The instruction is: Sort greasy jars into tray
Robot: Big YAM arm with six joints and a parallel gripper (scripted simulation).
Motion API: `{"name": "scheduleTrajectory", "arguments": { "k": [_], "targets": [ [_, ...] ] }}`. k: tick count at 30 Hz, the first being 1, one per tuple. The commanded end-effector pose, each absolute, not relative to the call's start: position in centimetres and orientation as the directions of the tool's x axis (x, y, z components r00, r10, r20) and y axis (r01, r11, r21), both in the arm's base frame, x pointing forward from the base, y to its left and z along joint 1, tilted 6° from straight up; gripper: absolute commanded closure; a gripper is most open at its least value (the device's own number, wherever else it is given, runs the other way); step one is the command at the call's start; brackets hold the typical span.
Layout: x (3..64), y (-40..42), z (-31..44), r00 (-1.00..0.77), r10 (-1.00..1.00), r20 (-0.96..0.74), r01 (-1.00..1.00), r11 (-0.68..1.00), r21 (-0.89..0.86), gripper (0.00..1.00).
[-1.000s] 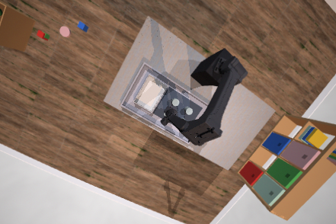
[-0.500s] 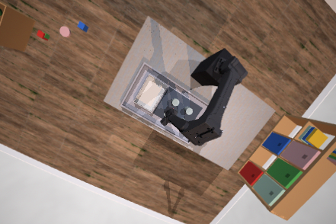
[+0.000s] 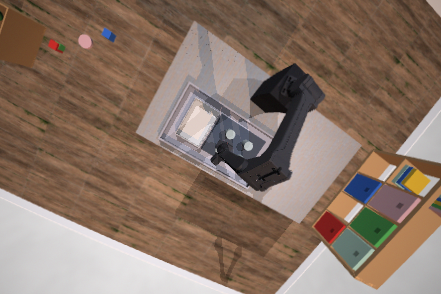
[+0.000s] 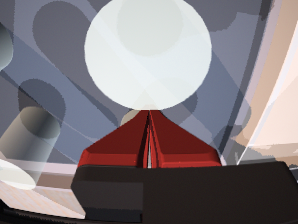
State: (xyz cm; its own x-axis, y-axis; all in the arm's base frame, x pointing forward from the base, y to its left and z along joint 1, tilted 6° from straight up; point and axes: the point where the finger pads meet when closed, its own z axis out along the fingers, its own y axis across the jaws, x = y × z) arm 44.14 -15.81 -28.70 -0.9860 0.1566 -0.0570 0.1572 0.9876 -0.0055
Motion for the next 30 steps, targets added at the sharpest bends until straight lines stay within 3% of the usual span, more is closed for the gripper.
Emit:
{"name": "scheduleTrajectory", "arguments": {
  "k": [1,30],
  "targets": [
    [47.31,-16.05,-28.82,-0.983,0.147,-0.110,0.149,0.989,-0.012,1.00],
    [47.65,-16.10,-28.78,-0.983,0.147,-0.110,0.149,0.989,-0.012,1.00]
  ]
}}
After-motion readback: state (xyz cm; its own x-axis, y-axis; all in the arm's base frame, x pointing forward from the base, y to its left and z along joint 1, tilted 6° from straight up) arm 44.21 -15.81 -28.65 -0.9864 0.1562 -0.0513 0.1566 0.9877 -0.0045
